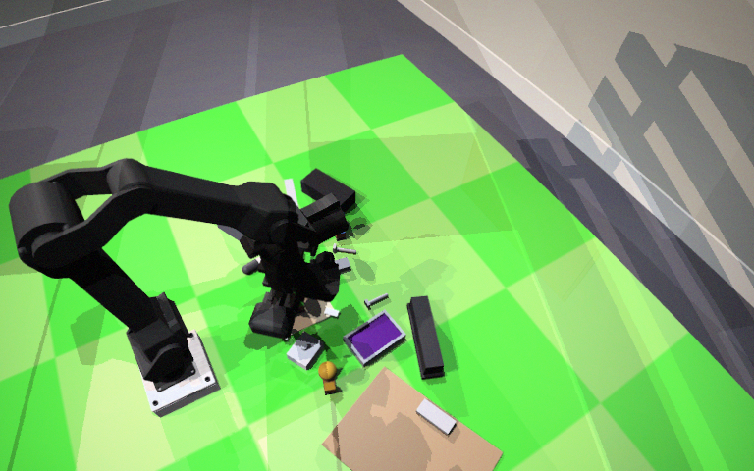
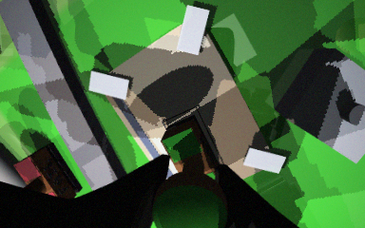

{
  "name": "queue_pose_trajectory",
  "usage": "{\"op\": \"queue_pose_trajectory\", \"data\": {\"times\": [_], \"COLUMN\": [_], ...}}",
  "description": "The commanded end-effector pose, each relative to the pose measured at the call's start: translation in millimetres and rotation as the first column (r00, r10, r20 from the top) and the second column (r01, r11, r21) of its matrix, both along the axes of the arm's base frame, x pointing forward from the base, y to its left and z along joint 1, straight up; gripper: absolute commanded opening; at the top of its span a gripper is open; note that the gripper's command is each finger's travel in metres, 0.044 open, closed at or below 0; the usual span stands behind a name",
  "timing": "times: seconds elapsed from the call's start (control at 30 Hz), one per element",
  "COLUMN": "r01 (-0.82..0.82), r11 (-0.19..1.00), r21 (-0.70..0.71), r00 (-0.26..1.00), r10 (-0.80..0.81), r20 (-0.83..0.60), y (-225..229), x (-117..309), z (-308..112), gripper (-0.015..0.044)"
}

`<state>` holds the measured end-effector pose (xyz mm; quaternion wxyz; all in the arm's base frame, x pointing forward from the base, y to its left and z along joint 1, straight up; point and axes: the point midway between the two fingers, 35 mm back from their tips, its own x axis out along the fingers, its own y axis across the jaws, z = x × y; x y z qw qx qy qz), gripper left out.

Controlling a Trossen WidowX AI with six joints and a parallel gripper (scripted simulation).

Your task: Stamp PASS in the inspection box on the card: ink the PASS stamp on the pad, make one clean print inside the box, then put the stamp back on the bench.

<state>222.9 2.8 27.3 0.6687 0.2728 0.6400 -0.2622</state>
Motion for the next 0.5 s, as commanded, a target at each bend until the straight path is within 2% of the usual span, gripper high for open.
{"op": "queue_pose_trajectory", "data": {"times": [0.0, 0.47], "r01": [0.005, 0.005], "r11": [1.0, 1.0], "r21": [-0.003, -0.003], "r00": [1.0, 1.0], "r10": [-0.005, -0.005], "r20": [-0.002, -0.002], "y": [-0.4, -0.4], "x": [0.5, 0.5], "z": [-0.9, 0.4], "gripper": [0.0, 0.0]}}
